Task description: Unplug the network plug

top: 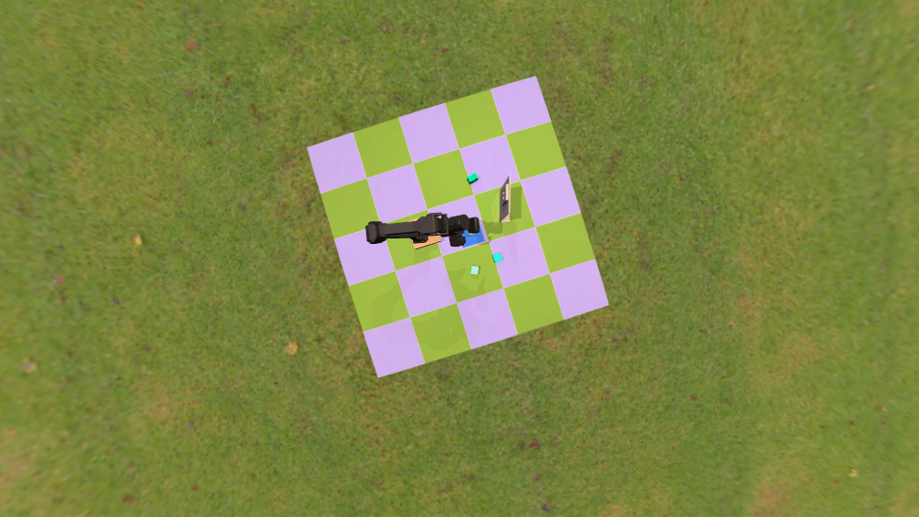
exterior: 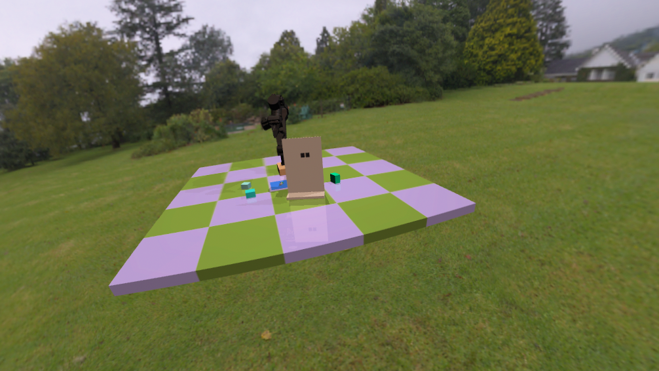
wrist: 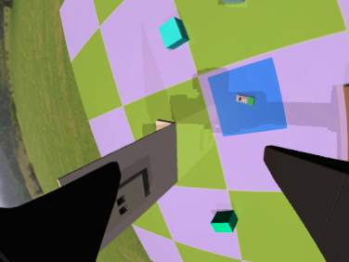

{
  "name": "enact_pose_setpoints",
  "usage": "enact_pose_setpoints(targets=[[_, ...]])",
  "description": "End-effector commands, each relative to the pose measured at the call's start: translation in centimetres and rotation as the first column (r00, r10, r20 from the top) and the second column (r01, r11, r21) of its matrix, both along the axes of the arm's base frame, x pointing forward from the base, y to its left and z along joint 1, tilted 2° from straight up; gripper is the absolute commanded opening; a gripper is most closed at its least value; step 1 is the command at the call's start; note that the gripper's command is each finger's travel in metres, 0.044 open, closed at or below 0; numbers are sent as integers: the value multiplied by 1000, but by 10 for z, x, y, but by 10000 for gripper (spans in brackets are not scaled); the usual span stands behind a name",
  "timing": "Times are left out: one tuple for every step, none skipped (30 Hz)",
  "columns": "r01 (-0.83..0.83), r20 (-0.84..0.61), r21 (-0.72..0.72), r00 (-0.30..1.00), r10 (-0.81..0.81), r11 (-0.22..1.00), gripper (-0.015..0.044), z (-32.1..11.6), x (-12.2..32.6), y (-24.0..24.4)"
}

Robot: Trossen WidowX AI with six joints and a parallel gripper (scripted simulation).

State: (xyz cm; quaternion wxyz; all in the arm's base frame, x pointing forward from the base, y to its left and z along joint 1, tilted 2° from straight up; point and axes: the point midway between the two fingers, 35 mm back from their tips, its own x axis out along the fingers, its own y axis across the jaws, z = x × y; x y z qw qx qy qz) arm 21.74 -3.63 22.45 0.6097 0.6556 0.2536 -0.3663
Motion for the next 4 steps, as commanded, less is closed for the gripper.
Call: enact_pose_setpoints(targets=[[7,-1,1,1000,-7,1000,440,0,0,0],[7,-1,1,1000,-7,1000,440,0,0,0],[7,-1,1,1000,-7,1000,440,0,0,0],[7,-1,1,1000,-7,1000,440,0,0,0]])
